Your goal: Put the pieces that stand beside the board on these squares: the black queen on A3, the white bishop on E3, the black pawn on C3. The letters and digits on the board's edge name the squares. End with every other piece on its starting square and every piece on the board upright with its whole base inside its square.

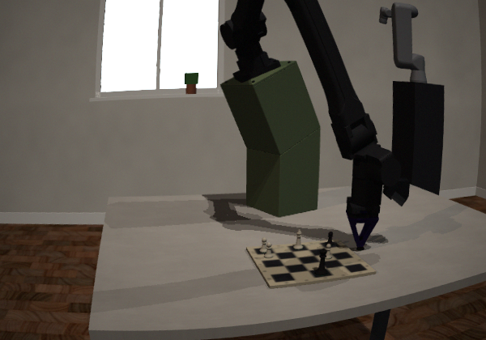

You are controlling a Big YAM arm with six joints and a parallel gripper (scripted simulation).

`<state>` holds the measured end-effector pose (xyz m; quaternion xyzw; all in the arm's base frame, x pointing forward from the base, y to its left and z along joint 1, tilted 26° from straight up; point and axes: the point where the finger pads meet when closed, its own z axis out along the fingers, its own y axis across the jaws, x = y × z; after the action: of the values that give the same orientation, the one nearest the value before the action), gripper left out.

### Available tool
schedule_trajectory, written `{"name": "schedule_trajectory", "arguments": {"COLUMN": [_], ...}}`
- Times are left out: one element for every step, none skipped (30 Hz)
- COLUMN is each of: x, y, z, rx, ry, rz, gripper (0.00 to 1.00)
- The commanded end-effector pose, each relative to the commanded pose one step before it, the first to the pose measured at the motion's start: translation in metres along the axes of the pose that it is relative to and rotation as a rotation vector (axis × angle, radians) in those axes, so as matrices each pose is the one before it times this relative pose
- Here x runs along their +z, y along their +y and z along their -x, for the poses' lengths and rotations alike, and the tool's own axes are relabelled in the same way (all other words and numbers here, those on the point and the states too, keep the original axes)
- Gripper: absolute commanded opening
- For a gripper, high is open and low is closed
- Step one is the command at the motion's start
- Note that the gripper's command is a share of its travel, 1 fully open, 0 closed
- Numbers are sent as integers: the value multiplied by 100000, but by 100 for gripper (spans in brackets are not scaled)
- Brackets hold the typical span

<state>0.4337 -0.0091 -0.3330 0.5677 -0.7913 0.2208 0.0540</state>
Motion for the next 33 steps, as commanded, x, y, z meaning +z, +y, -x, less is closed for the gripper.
{"name": "schedule_trajectory", "arguments": {"x": [990,0,0,0,0,0,0,0,0,0,0,0,0,0,0,0,0,0,0,0,0,0,0,0,0,0,0,0,0,0,0,0,0], "y": [676,0,0,0,0,0,0,0,0,0,0,0,0,0,0,0,0,0,0,0,0,0,0,0,0,0,0,0,0,0,0,0,0], "z": [-469,0,0,0,0,0,0,0,0,0,0,0,0,0,0,0,0,0,0,0,0,0,0,0,0,0,0,0,0,0,0,0,0], "rx": [-266,0,0,0,0,0,0,0,0,0,0,0,0,0,0,0,0,0,0,0,0,0,0,0,0,0,0,55,0,0,0,0,0], "ry": [274,0,0,0,0,0,0,0,0,0,0,0,0,0,0,0,0,0,0,0,0,0,0,0,0,0,0,0,0,0,1,0,0], "rz": [1286,0,0,0,0,0,0,0,0,0,0,0,0,0,0,0,0,0,0,0,0,0,0,0,0,0,0,0,0,0,-1,0,0], "gripper": [33,33,33,33,33,33,33,33,33,33,33,33,33,33,33,33,33,33,33,33,33,33,33,33,33,33,0,0,0,0,0,0,0]}}
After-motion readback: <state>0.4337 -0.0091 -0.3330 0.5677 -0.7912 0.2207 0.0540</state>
